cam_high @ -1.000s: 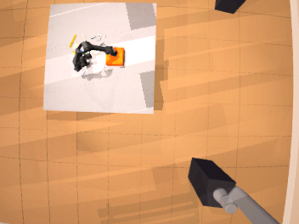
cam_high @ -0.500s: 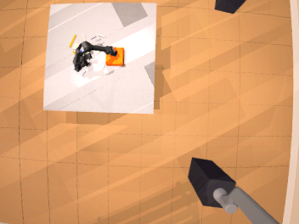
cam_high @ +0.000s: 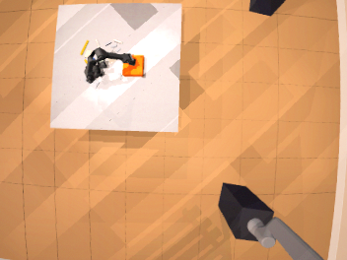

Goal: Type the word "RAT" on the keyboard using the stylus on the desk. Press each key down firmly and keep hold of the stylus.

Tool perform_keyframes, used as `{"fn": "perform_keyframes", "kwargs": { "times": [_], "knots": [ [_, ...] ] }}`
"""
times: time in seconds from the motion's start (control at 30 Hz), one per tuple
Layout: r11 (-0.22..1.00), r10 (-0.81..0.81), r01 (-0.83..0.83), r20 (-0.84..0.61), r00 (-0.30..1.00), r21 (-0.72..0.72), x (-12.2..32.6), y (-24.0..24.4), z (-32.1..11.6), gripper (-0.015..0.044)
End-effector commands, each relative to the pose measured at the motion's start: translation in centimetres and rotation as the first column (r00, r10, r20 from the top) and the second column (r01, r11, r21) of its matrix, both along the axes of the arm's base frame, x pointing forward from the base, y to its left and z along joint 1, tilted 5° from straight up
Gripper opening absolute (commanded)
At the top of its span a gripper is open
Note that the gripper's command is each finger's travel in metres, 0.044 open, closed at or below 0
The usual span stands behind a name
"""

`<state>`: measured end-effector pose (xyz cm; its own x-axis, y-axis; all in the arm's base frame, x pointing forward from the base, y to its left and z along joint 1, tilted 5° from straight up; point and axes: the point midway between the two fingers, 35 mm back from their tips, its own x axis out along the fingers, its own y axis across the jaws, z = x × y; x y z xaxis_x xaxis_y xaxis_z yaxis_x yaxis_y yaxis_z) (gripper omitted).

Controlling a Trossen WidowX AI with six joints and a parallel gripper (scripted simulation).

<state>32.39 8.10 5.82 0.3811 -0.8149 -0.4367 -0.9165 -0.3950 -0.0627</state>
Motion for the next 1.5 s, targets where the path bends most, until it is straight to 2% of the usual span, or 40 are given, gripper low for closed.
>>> {"fn": "perform_keyframes", "kwargs": {
  "times": [0.0,0.1,0.33,0.43,0.53,1.1,1.47],
  "knots": [
    [1.000,-0.002,0.002,0.008,1.000,0.011,-0.1,0.2,1.8,0.0081],
    [1.000,-0.002,0.002,0.008,1.000,0.011,-0.2,0.2,3.1,0.0081],
    [1.000,0.002,-0.002,0.006,1.000,0.004,-0.2,0.1,2.9,0.0084],
    [1.000,0.002,-0.002,0.006,1.000,0.004,-0.2,0.1,2.9,0.0064],
    [1.000,0.002,-0.002,0.005,1.000,0.005,-0.1,-0.3,3.0,0.0000],
    [1.000,-0.003,0.003,0.010,1.000,-0.002,-1.0,-6.9,3.7,0.0000],
    [1.000,-0.003,0.003,0.007,1.000,0.003,-0.8,-7.3,1.8,0.0000]
  ]
}}
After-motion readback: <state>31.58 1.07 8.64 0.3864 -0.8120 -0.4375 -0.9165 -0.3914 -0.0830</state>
